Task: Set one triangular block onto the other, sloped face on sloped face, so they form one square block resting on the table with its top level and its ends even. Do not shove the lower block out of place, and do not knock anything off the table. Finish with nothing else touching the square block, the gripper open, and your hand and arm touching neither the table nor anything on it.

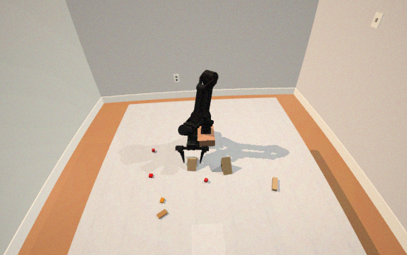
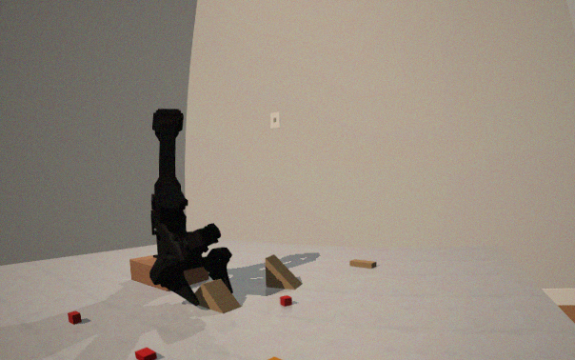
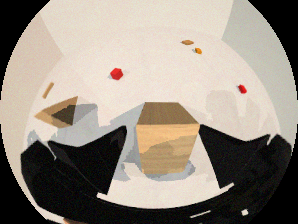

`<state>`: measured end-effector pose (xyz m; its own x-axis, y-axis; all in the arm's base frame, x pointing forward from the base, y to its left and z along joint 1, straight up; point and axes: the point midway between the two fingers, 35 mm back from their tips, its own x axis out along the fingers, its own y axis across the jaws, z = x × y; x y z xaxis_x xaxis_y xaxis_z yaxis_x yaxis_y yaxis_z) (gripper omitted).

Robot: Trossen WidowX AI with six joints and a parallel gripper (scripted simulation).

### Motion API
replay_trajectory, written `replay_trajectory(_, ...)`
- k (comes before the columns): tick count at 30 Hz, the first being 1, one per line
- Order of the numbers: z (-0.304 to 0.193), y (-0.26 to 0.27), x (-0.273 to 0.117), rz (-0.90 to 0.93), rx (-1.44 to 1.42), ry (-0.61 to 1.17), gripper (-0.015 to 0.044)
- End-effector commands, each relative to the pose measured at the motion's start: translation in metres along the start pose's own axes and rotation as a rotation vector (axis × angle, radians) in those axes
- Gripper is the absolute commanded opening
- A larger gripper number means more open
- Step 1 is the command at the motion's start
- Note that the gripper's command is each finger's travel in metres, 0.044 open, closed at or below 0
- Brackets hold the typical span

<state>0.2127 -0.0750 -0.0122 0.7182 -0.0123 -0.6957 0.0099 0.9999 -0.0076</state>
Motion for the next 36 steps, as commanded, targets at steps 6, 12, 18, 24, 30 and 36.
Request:
replay_trajectory(6,0.0,0.0,0.0,0.0,0.0,0.0,0.0335)
replay_trajectory(12,0.0,0.0,0.0,0.0,0.0,0.0,0.0217)
replay_trajectory(18,0.0,0.0,0.0,0.0,0.0,0.0,0.0157)
replay_trajectory(24,0.007,-0.002,-0.003,0.0,0.0,0.0,0.0)
replay_trajectory(30,0.028,-0.007,-0.014,0.0,-0.001,-0.001,0.0)
replay_trajectory(36,0.046,-0.008,-0.03,0.0,-0.001,-0.002,0.0)
